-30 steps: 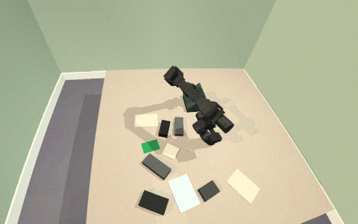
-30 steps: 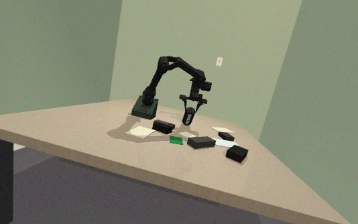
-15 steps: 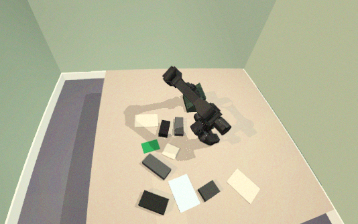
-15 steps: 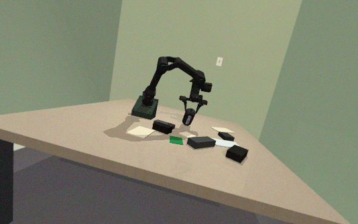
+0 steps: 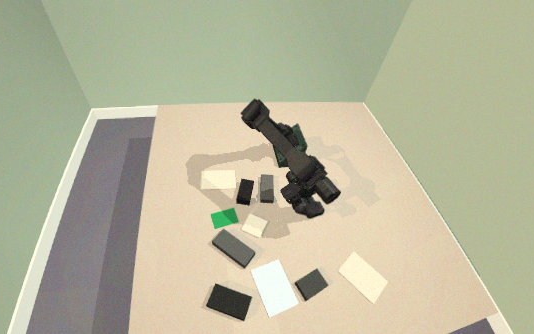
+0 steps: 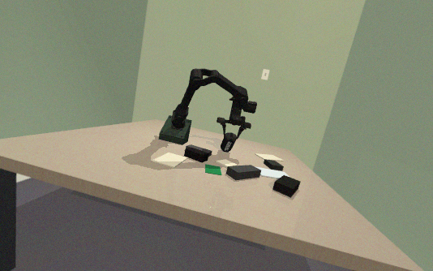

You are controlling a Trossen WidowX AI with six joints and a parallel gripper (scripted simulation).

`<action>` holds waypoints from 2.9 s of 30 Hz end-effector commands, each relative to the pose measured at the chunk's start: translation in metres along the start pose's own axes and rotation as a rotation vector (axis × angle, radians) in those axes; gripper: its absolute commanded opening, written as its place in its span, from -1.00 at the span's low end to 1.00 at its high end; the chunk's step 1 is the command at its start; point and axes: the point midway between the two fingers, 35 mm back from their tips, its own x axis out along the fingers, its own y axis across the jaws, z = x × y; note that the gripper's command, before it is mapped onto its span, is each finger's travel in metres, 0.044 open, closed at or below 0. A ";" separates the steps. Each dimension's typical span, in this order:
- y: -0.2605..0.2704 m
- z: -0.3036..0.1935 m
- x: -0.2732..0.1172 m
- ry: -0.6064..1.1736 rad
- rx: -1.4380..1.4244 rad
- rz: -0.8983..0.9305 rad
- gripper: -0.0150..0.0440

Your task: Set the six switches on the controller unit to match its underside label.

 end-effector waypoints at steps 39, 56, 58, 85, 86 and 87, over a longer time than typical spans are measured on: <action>-0.002 0.020 0.028 0.008 -0.009 -0.014 0.65; -0.003 0.027 0.039 0.007 -0.009 -0.014 0.65; -0.003 0.028 0.040 0.007 -0.009 -0.014 0.65; -0.003 0.037 0.059 0.006 -0.008 -0.014 0.65; -0.003 0.037 0.060 0.006 -0.008 -0.014 0.65; -0.003 0.037 0.061 0.006 -0.008 -0.014 0.65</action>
